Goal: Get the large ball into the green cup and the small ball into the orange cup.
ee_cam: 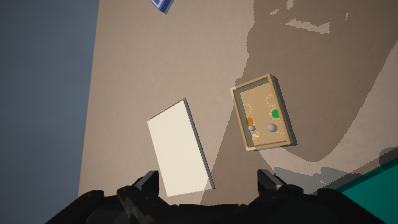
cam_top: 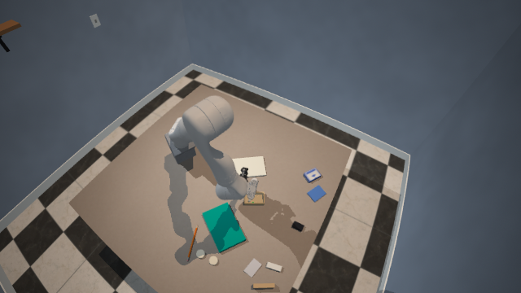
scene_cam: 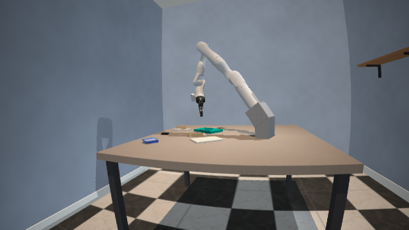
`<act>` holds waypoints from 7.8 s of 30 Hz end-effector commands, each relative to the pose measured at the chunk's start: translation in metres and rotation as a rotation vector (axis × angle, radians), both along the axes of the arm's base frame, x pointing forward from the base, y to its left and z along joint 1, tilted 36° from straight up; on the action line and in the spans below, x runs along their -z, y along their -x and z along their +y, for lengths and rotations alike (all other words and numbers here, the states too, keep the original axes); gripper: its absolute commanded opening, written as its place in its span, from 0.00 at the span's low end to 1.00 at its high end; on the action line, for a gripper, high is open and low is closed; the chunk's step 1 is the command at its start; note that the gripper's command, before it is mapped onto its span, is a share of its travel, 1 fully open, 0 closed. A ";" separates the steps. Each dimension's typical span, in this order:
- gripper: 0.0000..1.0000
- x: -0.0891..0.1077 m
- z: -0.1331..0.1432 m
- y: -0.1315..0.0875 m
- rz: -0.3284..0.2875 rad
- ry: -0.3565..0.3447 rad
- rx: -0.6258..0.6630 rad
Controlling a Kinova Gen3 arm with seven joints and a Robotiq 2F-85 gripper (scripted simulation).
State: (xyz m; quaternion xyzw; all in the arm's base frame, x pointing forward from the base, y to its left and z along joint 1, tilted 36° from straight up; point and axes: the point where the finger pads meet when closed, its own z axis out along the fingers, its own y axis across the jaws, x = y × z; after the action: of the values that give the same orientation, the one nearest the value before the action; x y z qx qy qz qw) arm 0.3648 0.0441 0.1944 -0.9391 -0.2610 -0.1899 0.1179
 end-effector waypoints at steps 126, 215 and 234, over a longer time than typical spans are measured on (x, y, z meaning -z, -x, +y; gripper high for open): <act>1.00 0.025 0.007 -0.048 -0.158 0.296 0.013; 1.00 0.037 0.009 -0.067 -0.222 0.419 0.020; 1.00 0.039 0.010 -0.072 -0.237 0.448 0.022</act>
State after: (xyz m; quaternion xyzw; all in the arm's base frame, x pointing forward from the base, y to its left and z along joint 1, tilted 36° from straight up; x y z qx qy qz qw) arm 0.4370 0.0527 0.1558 -0.9163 -0.2964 -0.2377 -0.1267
